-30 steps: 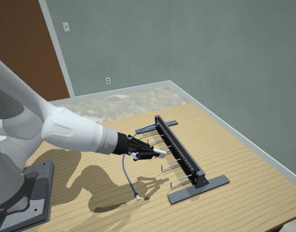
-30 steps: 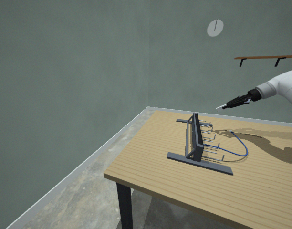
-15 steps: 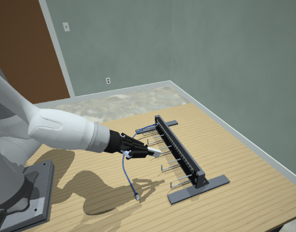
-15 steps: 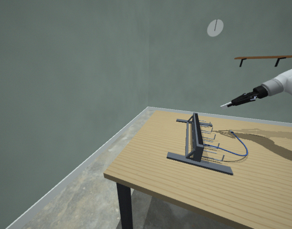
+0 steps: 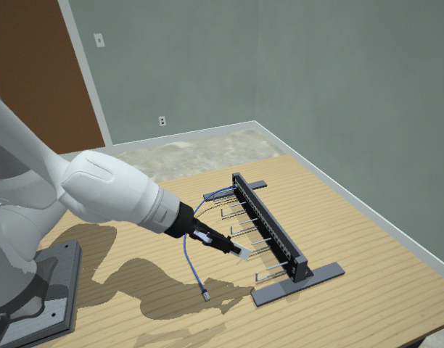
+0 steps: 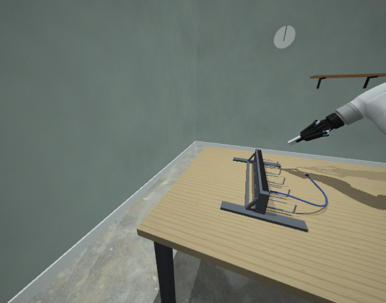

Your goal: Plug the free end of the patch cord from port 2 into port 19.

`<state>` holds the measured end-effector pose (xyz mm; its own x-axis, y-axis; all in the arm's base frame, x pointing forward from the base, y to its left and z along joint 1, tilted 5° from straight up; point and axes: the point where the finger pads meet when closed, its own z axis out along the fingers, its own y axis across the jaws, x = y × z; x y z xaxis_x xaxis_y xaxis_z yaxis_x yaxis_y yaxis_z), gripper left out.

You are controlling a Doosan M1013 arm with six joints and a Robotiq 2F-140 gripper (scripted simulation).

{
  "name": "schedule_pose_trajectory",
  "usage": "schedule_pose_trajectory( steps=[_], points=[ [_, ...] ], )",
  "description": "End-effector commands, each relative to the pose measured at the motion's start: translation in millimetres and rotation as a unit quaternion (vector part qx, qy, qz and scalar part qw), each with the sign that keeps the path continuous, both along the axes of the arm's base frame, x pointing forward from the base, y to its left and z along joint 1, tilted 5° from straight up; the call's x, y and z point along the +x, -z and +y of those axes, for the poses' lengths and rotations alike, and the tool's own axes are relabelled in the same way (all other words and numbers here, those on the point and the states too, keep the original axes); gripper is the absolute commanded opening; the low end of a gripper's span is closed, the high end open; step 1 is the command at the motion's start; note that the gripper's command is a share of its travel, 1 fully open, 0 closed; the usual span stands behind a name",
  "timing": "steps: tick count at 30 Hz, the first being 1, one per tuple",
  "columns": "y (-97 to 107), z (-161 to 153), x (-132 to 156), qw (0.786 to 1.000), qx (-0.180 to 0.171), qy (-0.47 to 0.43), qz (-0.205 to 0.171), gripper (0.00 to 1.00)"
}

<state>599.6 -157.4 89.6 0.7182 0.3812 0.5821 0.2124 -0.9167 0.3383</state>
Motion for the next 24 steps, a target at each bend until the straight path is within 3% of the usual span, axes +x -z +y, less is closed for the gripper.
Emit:
schedule_pose_trajectory(
  steps=[1,11,24],
  points=[
    [10,-18,-3,0.997,-0.070,-0.028,0.037,0.00],
    [33,-42,-22,0.963,-0.176,-0.130,0.157,0.00],
    [48,-43,-40,0.923,-0.212,-0.219,0.236,0.00]
  ],
)
